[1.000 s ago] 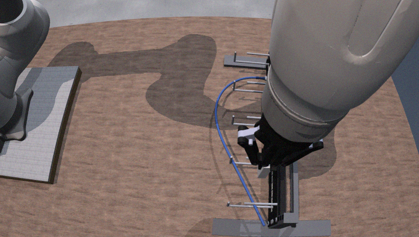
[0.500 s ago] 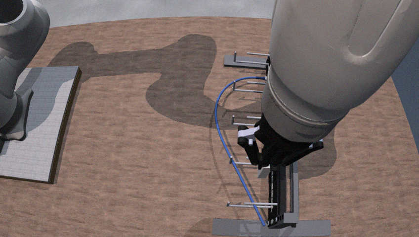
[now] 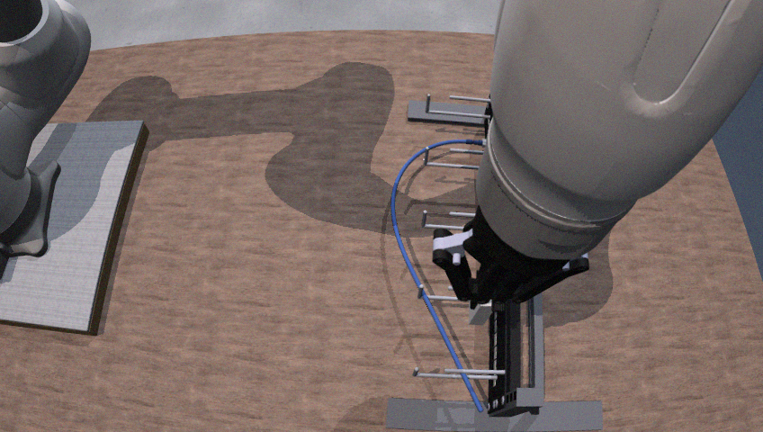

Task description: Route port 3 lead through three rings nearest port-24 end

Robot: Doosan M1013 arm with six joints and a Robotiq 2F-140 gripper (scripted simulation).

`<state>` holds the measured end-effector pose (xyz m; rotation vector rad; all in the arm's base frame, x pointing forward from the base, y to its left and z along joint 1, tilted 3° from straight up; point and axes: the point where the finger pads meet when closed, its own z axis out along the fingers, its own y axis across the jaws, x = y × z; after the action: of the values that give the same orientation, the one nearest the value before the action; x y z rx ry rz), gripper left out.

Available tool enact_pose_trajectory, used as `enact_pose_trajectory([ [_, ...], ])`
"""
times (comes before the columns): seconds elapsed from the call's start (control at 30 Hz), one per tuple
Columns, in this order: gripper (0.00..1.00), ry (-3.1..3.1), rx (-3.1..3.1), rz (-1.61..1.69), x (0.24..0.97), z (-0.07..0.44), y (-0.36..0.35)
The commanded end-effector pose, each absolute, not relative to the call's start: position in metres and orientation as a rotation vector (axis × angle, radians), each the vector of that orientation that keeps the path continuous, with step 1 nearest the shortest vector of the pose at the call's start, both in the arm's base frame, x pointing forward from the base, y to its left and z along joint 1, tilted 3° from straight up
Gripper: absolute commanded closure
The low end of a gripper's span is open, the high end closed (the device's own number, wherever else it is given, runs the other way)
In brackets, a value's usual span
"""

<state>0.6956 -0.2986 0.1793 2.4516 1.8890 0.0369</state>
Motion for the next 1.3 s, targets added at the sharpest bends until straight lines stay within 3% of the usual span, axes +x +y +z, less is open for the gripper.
enact_pose_trajectory([
  [0.0, 1.0, 1.889, 2.452, 0.037, 0.696, 0.179, -0.299],
  [0.7, 1.0, 1.888, 2.452, 0.037, 0.696, 0.179, -0.296],
  [1.27, 1.0, 1.766, 2.543, 0.041, 0.659, 0.173, -0.091],
])
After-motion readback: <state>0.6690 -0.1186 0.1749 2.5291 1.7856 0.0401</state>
